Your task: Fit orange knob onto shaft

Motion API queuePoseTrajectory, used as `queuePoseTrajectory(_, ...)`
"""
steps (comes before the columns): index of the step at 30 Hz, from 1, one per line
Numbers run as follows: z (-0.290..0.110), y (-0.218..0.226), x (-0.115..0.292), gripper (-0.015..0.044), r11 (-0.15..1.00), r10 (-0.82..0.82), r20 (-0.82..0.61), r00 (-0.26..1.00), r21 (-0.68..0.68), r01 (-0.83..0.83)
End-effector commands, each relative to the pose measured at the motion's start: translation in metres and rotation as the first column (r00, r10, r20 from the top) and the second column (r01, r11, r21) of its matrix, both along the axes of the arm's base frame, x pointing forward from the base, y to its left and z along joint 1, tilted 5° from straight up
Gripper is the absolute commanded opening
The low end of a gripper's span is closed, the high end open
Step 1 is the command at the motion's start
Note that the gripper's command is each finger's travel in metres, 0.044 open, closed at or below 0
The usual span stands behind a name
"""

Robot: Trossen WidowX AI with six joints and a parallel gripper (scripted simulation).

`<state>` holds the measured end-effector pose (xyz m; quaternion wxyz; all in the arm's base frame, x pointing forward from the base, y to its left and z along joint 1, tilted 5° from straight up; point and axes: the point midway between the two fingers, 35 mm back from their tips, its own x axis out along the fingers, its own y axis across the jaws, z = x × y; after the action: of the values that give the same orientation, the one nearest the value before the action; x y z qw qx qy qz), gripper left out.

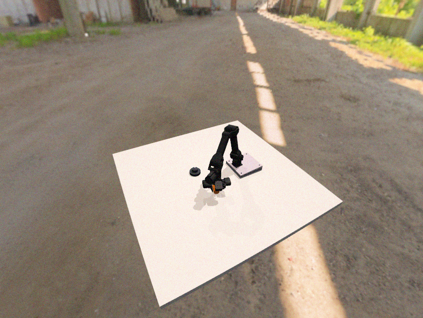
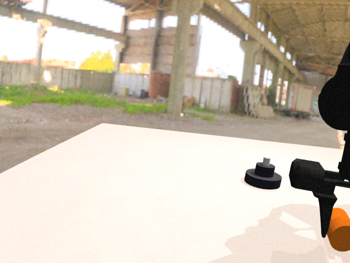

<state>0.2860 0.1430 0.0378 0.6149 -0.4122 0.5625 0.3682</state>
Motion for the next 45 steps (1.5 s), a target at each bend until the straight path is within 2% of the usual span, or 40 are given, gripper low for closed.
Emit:
queuePoseTrajectory(1, -0.001, -0.001, 0.0, 0.0227, 1.0, 0.003, 0.002, 1.0, -0.004, -0.003)
queuePoseTrajectory(8, -0.001, -0.001, 0.0, 0.0181, 1.0, 0.003, 0.002, 1.0, -0.004, -0.003)
queuePoseTrajectory(14, 0.0, -0.001, 0.0, 0.0181, 1.0, 0.003, 0.008, 1.0, 0.013, -0.003)
queuePoseTrajectory(45, 0.015, -0.026, -0.012, 0.0181, 0.9, 0.004, 0.195, 0.981, 0.426, -0.088)
